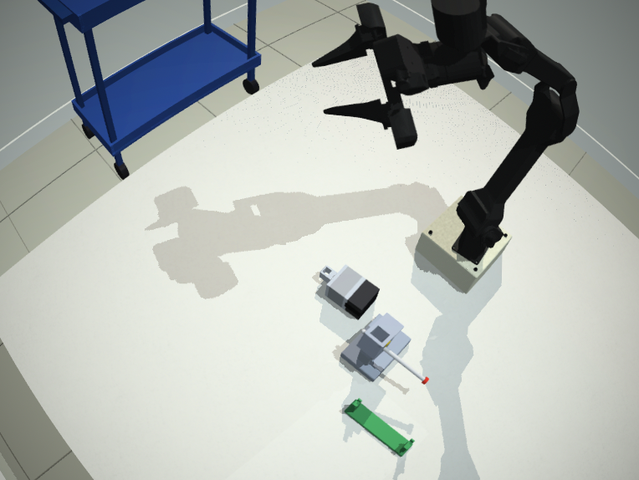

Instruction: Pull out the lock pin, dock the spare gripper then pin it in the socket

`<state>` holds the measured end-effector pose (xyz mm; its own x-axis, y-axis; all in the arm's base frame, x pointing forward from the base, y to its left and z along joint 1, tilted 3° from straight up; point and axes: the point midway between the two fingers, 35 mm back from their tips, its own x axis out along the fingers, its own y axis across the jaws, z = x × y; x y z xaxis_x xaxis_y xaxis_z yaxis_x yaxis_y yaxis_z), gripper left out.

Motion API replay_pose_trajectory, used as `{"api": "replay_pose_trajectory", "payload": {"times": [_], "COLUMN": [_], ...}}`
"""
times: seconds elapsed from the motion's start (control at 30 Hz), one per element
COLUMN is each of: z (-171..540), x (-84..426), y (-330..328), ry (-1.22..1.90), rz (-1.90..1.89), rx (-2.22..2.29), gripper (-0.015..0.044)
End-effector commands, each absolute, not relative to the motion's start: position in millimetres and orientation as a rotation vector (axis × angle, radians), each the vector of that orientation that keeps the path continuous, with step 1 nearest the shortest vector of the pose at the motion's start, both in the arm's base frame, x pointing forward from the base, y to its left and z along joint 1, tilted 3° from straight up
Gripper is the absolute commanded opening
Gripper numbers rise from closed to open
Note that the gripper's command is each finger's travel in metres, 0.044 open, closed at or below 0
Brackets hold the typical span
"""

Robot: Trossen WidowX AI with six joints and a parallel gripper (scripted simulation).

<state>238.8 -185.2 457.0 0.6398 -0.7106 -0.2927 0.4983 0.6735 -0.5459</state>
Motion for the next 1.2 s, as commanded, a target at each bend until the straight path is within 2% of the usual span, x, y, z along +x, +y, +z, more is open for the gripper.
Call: {"api": "replay_pose_trajectory", "payload": {"times": [0.0,0.2,0.43,0.63,0.9,1.17], "z": [399.3,331.0,255.4,196.9,135.1,132.0], "x": [282.5,318.7,334.9,327.3,293.0,290.3], "y": [-161.3,-120.1,-62.7,-11.9,45.4,48.4], "ry": [0.708,0.899,1.068,1.170,1.249,1.253], "rz": [-0.466,-0.137,0.277,0.654,1.156,1.186], "rx": [-0.564,-0.727,-0.917,-1.067,-1.226,-1.233], "gripper": [0.0300,0.0300,0.0300,0.0300,0.0300,0.0300]}}
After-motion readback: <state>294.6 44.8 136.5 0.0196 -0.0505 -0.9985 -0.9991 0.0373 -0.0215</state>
